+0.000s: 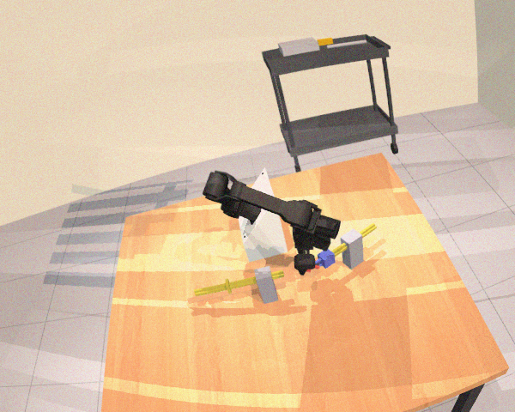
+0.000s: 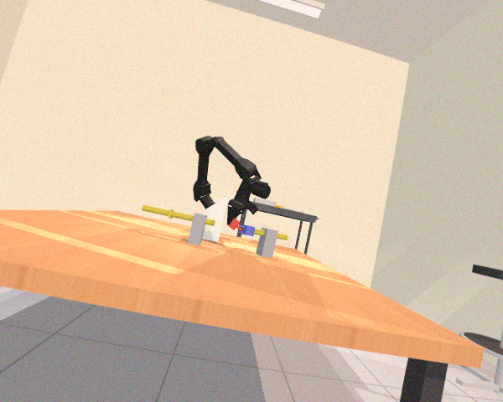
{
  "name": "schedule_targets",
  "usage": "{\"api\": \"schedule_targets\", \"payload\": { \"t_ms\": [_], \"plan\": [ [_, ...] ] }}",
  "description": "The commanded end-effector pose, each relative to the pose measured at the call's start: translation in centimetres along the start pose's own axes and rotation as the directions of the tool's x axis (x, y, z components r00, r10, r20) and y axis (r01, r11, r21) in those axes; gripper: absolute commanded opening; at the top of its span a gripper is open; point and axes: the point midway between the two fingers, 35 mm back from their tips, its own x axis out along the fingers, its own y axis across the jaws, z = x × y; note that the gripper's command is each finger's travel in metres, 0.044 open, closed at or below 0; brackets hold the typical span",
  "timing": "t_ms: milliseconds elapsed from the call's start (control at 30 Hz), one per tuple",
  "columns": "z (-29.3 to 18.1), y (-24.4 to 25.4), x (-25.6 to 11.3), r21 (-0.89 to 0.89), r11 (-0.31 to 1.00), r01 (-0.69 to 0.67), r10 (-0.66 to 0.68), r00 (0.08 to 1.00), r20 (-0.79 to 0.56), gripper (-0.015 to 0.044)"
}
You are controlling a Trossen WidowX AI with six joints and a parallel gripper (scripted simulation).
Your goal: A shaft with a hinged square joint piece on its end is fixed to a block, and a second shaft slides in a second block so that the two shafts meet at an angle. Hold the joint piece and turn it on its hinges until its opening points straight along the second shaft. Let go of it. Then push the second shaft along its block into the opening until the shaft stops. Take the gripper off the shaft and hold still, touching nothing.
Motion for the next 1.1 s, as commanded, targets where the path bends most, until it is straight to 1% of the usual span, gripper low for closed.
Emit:
{"api": "schedule_targets", "payload": {
  "t_ms": [0, 567, 900, 1067],
  "plan": [
    [0.3, 0.0, 0.3, 0.004, 1.0, -0.003, 0.003, 1.0, 0.001, 0.044],
    [0.4, 0.0, 2.7, 0.004, 1.0, -0.002, 0.002, 1.0, 0.0, 0.044],
    [0.4, 0.0, 2.7, 0.004, 1.0, -0.002, 0.002, 1.0, 0.0, 0.0182],
    [0.4, 0.0, 2.7, 0.004, 1.0, -0.002, 0.002, 1.0, 0.0, 0.0182]
  ]
}}
